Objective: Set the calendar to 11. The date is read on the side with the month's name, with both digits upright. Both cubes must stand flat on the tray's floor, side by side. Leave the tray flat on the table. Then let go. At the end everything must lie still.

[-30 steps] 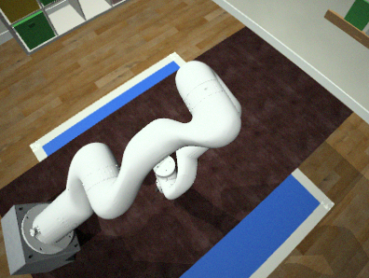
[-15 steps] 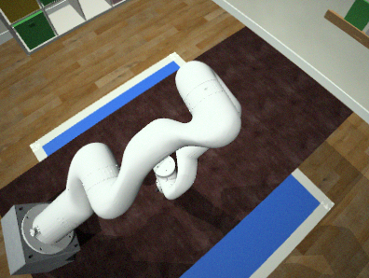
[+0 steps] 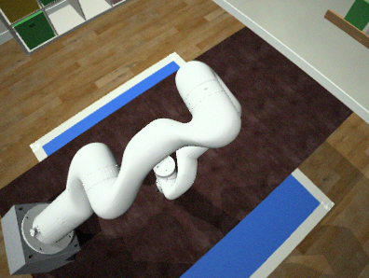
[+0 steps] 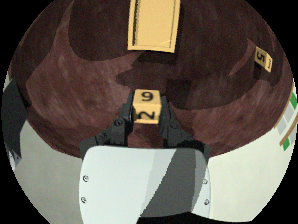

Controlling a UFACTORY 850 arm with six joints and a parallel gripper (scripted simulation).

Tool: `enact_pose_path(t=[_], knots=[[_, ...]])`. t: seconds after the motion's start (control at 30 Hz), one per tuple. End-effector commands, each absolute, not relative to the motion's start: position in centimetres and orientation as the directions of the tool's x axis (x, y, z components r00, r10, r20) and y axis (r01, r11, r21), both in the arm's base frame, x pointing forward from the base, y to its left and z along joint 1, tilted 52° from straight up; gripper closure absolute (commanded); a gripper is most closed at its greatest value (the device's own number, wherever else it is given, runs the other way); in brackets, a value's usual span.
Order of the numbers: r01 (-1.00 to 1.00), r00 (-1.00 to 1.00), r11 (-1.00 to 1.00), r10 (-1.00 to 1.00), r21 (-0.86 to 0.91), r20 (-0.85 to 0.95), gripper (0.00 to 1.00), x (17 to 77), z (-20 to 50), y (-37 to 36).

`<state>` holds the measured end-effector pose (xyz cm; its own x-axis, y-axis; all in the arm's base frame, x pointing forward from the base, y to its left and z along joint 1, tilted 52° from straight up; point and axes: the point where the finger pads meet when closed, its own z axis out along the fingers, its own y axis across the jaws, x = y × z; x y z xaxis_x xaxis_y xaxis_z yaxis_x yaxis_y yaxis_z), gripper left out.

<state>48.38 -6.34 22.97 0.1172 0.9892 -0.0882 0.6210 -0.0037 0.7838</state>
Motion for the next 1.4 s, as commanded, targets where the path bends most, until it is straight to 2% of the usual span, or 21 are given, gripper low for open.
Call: enact_pose_path(t=[0.0, 0.03, 0.07, 0.13, 0.17, 0.23, 0.27, 0.33, 0.37, 0.43, 0.47, 1.13, 1.37], knots=[[0.621, 0.117, -0.004, 0.989, 0.784, -0.088, 0.71, 48.4, 23.0, -6.3], [0.621, 0.117, -0.004, 0.989, 0.784, -0.088, 0.71, 48.4, 23.0, -6.3], [0.621, 0.117, -0.004, 0.989, 0.784, -0.088, 0.67, 48.4, 23.0, -6.3], [0.621, 0.117, -0.004, 0.989, 0.784, -0.088, 0.67, 48.4, 23.0, -6.3], [0.621, 0.117, -0.004, 0.989, 0.784, -0.088, 0.63, 48.4, 23.0, -6.3], [0.621, 0.117, -0.004, 0.989, 0.784, -0.088, 0.63, 48.4, 23.0, -6.3], [0.621, 0.117, -0.004, 0.989, 0.784, -0.088, 0.59, 48.4, 23.0, -6.3], [0.621, 0.117, -0.004, 0.989, 0.784, -0.088, 0.59, 48.4, 23.0, -6.3], [0.621, 0.117, -0.004, 0.989, 0.784, -0.088, 0.55, 48.4, 23.0, -6.3], [0.621, 0.117, -0.004, 0.989, 0.784, -0.088, 0.55, 48.4, 23.0, -6.3], [0.621, 0.117, -0.004, 0.989, 0.784, -0.088, 0.51, 48.4, 23.0, -6.3], [0.621, 0.117, -0.004, 0.989, 0.784, -0.088, 0.51, 47.4, 23.7, -6.2], [0.621, 0.117, -0.004, 0.989, 0.784, -0.088, 0.51, 44.7, 25.9, -5.6]])
